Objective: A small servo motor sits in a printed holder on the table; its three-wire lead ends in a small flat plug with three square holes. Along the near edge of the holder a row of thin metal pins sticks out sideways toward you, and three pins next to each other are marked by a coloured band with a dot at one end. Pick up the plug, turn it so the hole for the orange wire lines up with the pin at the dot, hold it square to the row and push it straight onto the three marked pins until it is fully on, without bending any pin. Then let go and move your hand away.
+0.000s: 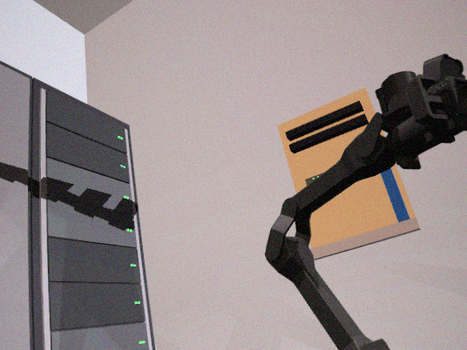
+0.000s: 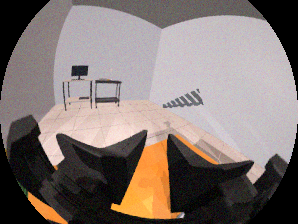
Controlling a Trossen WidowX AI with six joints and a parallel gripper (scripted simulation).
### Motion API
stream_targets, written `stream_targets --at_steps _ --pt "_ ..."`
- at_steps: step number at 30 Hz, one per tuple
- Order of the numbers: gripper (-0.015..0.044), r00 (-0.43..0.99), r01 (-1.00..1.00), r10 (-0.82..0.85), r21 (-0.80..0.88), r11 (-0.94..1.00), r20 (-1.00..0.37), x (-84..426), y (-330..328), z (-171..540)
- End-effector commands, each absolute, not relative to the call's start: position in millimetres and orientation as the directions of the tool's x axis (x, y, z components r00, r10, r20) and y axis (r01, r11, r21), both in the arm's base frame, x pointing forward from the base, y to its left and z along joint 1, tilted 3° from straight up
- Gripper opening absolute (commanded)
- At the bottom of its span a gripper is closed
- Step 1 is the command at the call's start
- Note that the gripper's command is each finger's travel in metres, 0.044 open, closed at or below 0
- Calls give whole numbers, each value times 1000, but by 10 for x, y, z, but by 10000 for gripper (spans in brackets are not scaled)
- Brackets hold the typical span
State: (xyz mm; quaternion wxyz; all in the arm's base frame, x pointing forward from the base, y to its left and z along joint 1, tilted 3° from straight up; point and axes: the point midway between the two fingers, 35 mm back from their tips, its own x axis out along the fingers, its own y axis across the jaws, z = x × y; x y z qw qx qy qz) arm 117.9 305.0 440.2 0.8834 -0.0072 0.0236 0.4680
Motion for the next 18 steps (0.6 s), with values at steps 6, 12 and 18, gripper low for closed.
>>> stream_targets --at_steps 6,12,18 --pt "115 633 -773 773 11 634 -41 1527 2901 4289" --pt "115 685 -728 728 16 686 -34 1766 2763 4220" --pt "115 732 -680 680 16 733 -26 1989 2609 4150"
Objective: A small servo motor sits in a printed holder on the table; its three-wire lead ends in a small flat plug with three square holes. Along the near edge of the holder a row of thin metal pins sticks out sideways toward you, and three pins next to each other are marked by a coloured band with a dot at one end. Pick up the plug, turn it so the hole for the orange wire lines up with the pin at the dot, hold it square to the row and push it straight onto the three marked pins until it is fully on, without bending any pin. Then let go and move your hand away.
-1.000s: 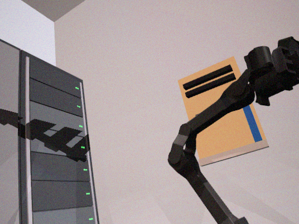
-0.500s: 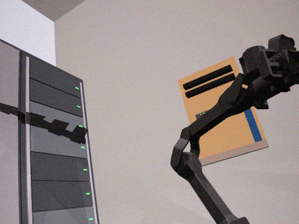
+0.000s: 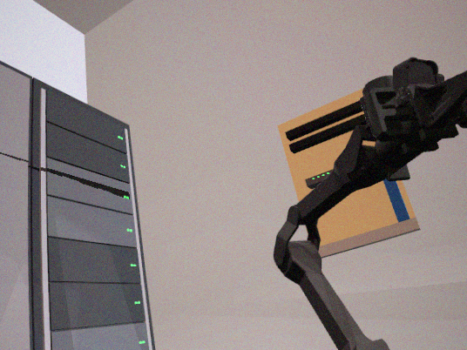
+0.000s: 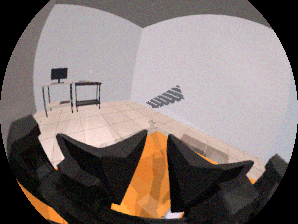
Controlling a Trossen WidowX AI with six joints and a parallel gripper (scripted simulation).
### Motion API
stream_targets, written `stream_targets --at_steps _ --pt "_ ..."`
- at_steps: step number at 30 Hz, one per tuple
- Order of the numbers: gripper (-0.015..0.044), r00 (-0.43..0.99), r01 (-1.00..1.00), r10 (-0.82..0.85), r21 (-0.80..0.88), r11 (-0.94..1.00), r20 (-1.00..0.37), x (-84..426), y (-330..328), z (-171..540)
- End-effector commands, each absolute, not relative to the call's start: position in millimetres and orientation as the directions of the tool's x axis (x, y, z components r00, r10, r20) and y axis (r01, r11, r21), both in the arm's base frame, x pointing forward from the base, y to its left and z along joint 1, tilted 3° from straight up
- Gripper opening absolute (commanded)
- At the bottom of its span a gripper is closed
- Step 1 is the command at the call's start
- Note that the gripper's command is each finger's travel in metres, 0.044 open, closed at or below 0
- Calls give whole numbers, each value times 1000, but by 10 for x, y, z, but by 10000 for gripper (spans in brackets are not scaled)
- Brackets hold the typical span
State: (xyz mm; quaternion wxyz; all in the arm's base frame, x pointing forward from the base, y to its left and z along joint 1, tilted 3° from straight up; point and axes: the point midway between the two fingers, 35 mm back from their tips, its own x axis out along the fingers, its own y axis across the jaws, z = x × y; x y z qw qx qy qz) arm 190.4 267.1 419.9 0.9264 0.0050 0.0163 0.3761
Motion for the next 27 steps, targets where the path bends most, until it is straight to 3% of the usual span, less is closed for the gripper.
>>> stream_targets --at_steps 1,27 --pt "115 740 -672 672 17 740 -25 2025 2582 4139" --pt "115 902 -431 431 14 902 10 2785 1693 3821"
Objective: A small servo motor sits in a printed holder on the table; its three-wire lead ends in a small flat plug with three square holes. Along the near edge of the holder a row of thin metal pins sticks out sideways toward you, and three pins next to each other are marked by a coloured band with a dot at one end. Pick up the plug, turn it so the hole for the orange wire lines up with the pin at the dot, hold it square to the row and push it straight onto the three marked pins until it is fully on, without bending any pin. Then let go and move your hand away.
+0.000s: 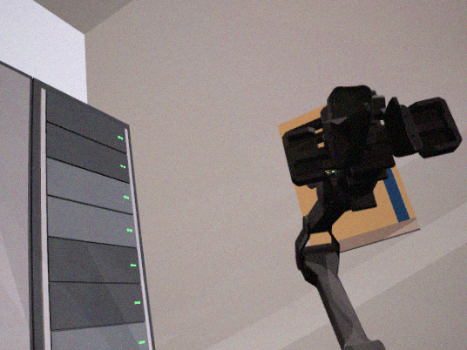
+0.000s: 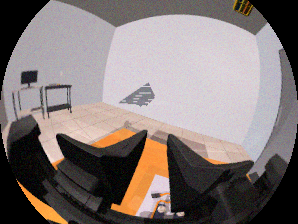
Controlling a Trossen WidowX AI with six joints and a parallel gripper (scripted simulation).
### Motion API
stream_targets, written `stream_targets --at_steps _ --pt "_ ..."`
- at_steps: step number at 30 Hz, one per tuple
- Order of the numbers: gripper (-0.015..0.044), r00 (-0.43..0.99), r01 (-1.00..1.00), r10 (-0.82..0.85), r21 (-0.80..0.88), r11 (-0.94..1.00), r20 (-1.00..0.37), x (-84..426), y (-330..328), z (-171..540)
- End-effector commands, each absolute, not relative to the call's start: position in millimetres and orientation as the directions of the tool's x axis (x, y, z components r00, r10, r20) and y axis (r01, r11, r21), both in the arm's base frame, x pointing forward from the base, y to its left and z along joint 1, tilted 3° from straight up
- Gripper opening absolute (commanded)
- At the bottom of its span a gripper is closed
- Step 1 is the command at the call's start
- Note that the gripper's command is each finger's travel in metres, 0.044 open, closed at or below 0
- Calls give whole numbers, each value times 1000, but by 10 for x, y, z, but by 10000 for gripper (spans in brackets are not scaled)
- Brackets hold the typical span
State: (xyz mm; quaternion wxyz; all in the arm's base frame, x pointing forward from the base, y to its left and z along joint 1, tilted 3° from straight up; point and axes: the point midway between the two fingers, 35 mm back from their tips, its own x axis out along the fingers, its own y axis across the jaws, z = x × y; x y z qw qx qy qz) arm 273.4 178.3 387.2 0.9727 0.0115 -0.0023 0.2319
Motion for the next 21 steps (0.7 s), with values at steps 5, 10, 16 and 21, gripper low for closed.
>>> stream_targets --at_steps 5,10,16,21 --pt "115 925 -379 379 13 925 17 2888 1490 3758" --pt "115 946 -325 325 10 946 24 2975 1279 3694" --pt "115 965 -261 261 9 965 33 3056 1027 3617" --pt "115 977 -208 208 11 978 41 3104 812 3554"
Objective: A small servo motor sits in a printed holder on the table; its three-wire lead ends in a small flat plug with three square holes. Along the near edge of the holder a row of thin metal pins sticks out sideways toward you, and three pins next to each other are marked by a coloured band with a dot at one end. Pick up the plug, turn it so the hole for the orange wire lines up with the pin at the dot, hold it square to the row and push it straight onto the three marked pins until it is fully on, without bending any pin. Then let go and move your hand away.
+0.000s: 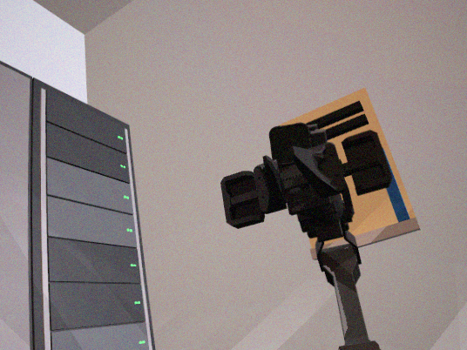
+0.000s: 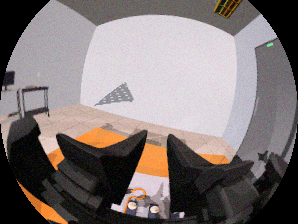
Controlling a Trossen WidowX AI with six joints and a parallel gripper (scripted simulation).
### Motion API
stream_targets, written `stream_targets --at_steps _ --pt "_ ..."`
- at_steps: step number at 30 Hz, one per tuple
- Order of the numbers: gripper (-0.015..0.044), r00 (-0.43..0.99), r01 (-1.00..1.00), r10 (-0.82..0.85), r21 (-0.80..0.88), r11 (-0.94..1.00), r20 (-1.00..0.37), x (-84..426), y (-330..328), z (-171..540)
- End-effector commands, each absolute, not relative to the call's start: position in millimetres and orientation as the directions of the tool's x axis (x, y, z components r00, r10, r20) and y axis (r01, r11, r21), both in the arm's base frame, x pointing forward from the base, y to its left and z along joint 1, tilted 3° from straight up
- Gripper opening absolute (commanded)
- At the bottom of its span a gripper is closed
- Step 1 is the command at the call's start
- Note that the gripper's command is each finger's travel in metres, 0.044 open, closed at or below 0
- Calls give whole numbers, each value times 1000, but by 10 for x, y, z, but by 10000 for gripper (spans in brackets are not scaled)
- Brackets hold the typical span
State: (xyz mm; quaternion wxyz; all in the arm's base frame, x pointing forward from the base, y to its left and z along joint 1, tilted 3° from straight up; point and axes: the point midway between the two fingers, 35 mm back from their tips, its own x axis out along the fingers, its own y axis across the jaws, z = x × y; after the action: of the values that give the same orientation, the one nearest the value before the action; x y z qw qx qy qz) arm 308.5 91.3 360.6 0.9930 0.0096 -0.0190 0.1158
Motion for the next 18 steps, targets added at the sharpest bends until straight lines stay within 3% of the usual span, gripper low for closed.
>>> stream_targets --at_steps 1,18 --pt "115 980 -197 197 10 980 42 3112 769 3541" --pt "115 998 -4 5 -13 1000 58 3160 15 3300"
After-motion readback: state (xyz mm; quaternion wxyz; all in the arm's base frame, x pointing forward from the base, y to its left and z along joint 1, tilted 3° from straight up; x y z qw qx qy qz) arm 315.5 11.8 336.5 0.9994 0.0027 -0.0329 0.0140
